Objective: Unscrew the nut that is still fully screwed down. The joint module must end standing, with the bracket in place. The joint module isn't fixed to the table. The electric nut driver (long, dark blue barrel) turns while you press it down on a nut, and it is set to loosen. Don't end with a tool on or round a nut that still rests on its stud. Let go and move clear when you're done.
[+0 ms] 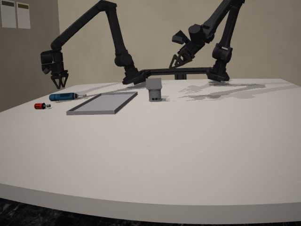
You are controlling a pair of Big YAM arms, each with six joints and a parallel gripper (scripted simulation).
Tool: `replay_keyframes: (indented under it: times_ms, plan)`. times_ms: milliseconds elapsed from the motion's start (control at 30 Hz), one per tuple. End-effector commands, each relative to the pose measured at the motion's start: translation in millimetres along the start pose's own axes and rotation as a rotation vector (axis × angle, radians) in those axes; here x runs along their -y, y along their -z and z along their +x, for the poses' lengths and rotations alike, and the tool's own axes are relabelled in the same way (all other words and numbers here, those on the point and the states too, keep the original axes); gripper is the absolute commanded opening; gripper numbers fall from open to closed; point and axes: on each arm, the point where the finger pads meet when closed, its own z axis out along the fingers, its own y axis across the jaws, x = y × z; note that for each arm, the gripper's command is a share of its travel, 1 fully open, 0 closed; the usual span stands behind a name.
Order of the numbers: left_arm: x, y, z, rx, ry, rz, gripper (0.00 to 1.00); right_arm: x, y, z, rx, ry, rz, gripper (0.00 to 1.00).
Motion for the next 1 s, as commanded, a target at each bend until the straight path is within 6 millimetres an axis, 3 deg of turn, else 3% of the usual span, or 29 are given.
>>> replay_keyframes:
  times_ms: [0, 367, 633, 700, 967]
  plan:
    - [-26, 5, -27, 0.032, -0.065, -0.035, 0.86, -9, 12, -10, 0.023, -0.003, -0.019, 0.65]
    - [-41, 14, 1, -0.119, -0.171, -0.001, 0.86, -9, 12, -10, 0.023, -0.003, -0.019, 0.65]
    - [-41, 18, -1, -0.149, -0.222, 0.015, 0.86, -9, 12, -10, 0.023, -0.003, -0.019, 0.65]
    - [-51, 27, 7, -0.184, -0.239, 0.013, 0.86, -9, 12, -10, 0.023, -0.003, -0.019, 0.65]
    - [-56, 39, 28, -0.306, -0.345, 0.086, 0.86, -9, 12, -10, 0.023, -0.003, -0.019, 0.65]
